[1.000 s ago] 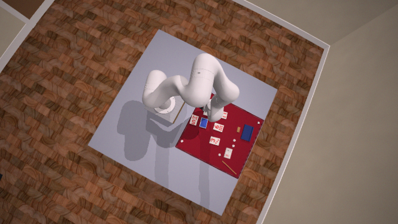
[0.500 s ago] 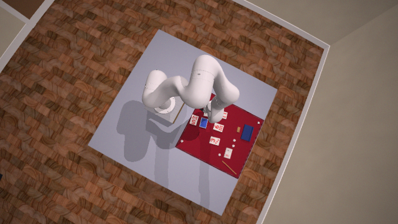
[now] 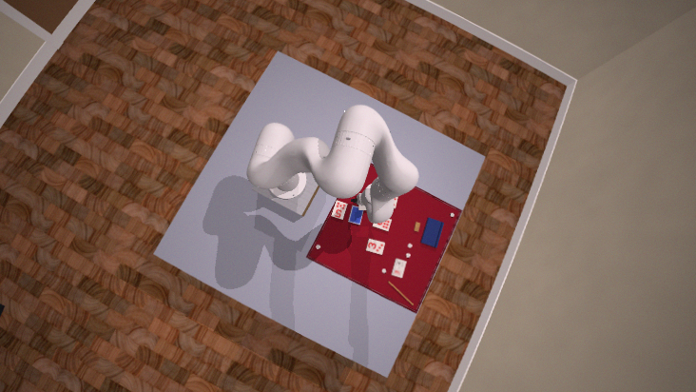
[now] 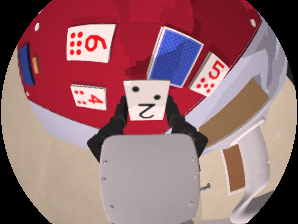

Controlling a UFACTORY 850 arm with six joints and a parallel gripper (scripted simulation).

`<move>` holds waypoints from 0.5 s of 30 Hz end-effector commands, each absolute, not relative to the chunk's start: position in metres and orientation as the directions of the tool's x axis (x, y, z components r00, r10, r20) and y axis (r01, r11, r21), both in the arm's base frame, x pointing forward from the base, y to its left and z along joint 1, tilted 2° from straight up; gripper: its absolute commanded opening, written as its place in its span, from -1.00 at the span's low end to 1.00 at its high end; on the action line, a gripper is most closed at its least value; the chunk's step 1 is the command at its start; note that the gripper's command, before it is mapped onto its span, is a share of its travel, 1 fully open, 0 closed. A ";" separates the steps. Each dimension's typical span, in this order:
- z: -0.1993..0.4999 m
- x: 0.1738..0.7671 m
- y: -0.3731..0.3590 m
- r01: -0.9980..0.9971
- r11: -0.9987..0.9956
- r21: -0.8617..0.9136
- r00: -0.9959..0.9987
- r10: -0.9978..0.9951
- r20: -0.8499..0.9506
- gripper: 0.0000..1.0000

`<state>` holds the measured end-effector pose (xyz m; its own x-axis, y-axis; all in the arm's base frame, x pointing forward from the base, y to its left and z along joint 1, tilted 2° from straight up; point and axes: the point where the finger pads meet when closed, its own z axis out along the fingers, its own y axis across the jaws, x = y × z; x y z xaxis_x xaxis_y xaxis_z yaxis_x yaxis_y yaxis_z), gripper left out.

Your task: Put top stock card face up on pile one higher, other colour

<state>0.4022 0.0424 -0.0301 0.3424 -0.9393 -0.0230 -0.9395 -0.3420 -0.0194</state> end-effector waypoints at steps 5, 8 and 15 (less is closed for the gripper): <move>-0.030 0.411 0.031 -0.910 -0.414 -0.022 0.415 -0.910 -0.021 0.22; -0.030 0.414 0.026 -0.895 -0.445 -0.023 0.445 -0.895 -0.020 0.22; -0.030 0.421 0.016 -0.864 -0.503 -0.024 0.503 -0.864 -0.019 0.22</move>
<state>0.4178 0.0198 -0.0301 0.4816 -0.8762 -0.0199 -0.8763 -0.4812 -0.0227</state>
